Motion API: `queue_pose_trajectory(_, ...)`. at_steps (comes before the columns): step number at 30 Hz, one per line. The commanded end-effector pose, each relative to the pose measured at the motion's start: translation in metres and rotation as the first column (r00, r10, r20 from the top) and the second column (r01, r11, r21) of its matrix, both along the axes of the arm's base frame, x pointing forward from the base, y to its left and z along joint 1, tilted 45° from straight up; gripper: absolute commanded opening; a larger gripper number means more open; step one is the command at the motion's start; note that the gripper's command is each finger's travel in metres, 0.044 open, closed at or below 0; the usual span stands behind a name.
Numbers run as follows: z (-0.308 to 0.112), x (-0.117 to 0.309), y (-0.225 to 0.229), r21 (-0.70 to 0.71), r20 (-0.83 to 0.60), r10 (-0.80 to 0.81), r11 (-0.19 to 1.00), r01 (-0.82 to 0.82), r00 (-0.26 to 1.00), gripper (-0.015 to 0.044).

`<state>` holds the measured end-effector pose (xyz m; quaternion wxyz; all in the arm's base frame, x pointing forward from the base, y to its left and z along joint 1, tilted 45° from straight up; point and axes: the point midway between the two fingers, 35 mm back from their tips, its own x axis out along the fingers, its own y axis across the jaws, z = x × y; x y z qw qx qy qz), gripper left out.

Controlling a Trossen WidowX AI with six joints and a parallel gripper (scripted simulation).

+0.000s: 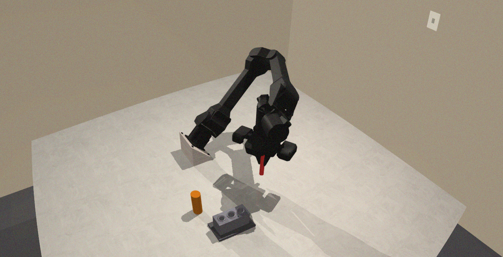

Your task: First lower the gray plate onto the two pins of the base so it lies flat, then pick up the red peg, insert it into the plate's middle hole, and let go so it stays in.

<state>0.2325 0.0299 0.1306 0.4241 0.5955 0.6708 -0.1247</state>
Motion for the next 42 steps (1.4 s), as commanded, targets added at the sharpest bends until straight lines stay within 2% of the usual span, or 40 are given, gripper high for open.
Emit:
queue_pose_trajectory(1,0.01,0.001,-0.011,-0.011,0.012,-0.008,1.0,0.008,1.0,0.0)
queue_pose_trajectory(10,0.031,-0.001,-0.031,-0.021,0.022,-0.028,0.999,0.029,0.999,0.0)
queue_pose_trajectory(14,0.022,0.002,-0.025,-0.017,0.017,-0.023,1.0,0.023,1.0,0.0)
queue_pose_trajectory(42,-0.011,0.053,-0.079,-0.023,0.01,-0.001,1.0,0.001,1.0,0.0)
